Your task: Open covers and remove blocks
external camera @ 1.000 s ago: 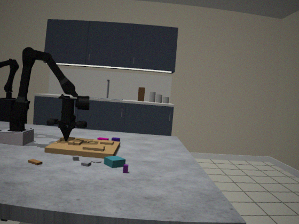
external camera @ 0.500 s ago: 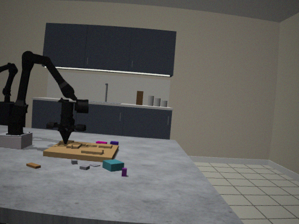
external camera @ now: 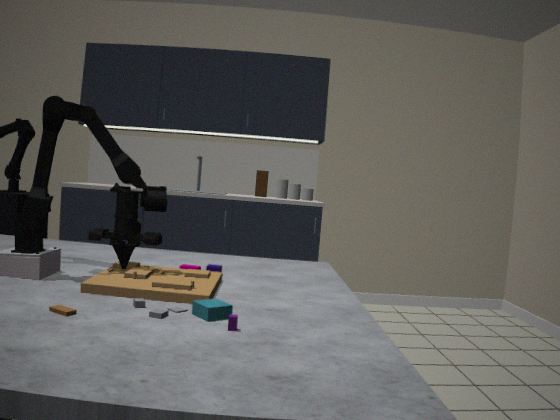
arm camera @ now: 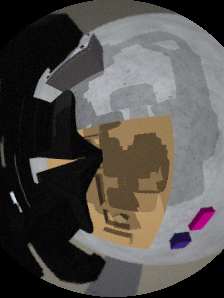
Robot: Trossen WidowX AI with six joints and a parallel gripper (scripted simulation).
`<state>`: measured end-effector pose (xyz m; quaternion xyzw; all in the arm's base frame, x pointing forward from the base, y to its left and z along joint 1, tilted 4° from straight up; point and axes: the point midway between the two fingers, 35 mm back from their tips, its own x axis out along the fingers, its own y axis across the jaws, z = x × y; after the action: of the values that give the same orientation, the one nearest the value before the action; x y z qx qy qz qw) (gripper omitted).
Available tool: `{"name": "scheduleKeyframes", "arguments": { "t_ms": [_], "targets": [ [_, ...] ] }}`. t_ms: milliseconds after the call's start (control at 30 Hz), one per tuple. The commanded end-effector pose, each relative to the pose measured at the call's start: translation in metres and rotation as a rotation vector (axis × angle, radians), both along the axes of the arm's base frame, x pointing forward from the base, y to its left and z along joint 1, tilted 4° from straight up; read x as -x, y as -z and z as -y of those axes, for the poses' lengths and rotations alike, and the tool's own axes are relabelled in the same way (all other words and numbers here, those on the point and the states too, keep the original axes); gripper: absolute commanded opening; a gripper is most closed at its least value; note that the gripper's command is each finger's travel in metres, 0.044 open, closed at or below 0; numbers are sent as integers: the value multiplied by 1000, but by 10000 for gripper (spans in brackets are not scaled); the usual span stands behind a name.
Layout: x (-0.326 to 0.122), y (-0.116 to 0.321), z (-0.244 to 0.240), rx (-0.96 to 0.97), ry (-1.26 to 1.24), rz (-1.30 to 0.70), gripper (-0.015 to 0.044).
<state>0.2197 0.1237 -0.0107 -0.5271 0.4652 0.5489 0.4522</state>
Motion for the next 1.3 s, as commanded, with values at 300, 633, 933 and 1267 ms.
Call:
{"name": "scheduleKeyframes", "arguments": {
  "t_ms": [300, 633, 933, 1267],
  "targets": [
    [3, -5, -9, -5, 1, -7, 0],
    [2, -18, -11, -5, 1, -7, 0],
    [2, -30, -12, -5, 1, -7, 0],
    [2, -43, -13, -5, 1, -7, 0]
  ]
}}
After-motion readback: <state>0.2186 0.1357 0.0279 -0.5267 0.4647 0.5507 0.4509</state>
